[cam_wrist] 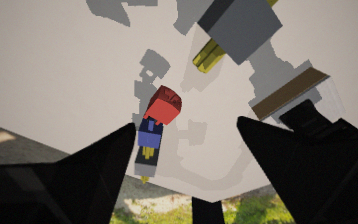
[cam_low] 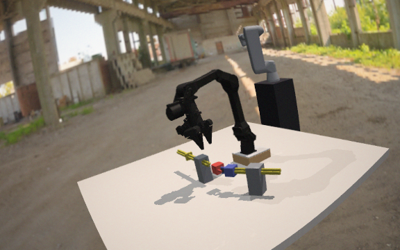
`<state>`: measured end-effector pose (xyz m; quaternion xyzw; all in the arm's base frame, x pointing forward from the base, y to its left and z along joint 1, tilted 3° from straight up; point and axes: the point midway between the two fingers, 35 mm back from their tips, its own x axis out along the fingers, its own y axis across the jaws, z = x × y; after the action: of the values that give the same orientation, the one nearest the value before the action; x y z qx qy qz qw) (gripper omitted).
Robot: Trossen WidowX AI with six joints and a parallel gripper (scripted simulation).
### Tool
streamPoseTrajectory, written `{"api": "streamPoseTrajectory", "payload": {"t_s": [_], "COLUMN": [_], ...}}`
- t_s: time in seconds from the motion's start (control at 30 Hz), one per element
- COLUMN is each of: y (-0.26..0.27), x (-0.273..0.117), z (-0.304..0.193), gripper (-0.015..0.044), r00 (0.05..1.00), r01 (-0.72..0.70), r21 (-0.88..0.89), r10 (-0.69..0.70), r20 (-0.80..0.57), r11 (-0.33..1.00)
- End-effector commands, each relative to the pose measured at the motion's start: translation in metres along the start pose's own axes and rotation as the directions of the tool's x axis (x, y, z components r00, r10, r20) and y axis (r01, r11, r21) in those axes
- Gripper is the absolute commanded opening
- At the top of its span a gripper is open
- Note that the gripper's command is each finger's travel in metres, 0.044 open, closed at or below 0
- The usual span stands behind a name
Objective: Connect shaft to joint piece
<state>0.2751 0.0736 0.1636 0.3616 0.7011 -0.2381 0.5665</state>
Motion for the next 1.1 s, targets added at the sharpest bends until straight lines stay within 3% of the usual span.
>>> {"api": "streamPoseTrajectory", "payload": {"t_s": [0.0, 0.57, 0.9, 1.07], "y": [-0.005, -0.029, -0.030, -0.037], "x": [0.001, 0.010, 0.010, 0.006], "z": [0.005, 0.031, 0.032, 0.050], "gripper": [0.0440, 0.0440, 0.0440, 0.0440], "r00": [0.999, 0.967, 0.966, 0.975], "r01": [-0.034, -0.080, -0.081, -0.125], "r21": [0.120, 0.617, 0.630, 0.517], "r10": [0.038, 0.210, 0.217, 0.202], "r20": [-0.031, -0.141, -0.142, -0.095], "r11": [0.992, 0.783, 0.773, 0.847]}}
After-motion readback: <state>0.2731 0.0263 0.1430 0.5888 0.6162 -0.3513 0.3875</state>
